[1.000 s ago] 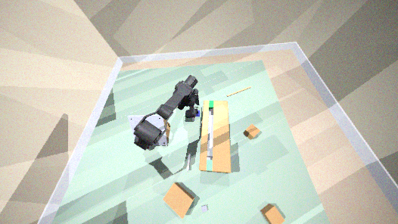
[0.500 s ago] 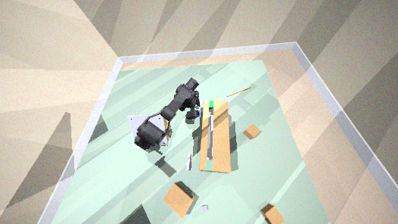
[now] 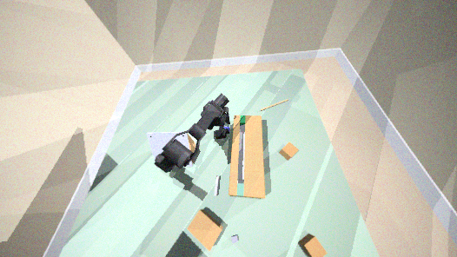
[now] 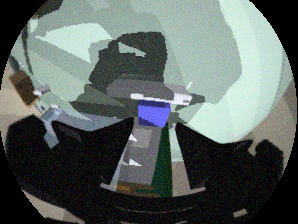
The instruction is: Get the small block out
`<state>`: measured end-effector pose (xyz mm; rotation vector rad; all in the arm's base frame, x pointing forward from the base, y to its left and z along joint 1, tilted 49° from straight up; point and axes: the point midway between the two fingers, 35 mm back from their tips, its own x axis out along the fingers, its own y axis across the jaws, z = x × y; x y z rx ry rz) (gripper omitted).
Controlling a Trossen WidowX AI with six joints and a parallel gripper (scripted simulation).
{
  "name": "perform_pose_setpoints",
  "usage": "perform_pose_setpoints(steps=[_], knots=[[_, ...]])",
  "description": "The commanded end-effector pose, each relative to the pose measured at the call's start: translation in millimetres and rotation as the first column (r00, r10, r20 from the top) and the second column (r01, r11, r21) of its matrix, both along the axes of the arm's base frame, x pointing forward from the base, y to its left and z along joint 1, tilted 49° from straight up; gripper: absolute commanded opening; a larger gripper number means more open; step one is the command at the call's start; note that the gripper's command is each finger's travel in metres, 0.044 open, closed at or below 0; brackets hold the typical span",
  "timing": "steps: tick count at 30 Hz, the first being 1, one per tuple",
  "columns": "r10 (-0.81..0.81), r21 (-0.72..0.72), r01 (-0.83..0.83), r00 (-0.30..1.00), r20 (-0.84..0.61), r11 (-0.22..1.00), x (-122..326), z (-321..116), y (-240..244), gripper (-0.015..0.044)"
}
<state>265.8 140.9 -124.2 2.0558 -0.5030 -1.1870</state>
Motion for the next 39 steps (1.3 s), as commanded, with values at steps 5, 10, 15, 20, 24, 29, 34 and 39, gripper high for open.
perform_pose_setpoints(steps=[5,10,15,20,24,29,34,39], knots=[[0.005,-0.013,-0.005,1.000,-0.001,1.000,-0.2,-7.3,-12.8,0.0285],[0.006,-0.015,-0.006,1.000,-0.001,1.000,0.0,-9.2,-15.9,0.0259],[0.006,-0.015,-0.006,1.000,-0.001,1.000,0.0,-9.2,-15.9,0.0127],[0.006,-0.015,-0.006,1.000,-0.001,1.000,0.0,-9.2,-15.9,0.0075],[0.006,-0.011,-0.006,1.000,-0.001,1.000,-0.4,-1.3,-4.8,0.0000],[0.004,-0.007,-0.004,1.000,-0.001,1.000,-3.3,17.3,17.4,0.0000],[0.002,-0.005,-0.002,1.000,0.000,1.000,-6.7,31.9,31.9,0.0000],[0.030,-0.007,-0.030,0.999,-0.028,1.000,-10.1,37.3,36.5,0.0000]])
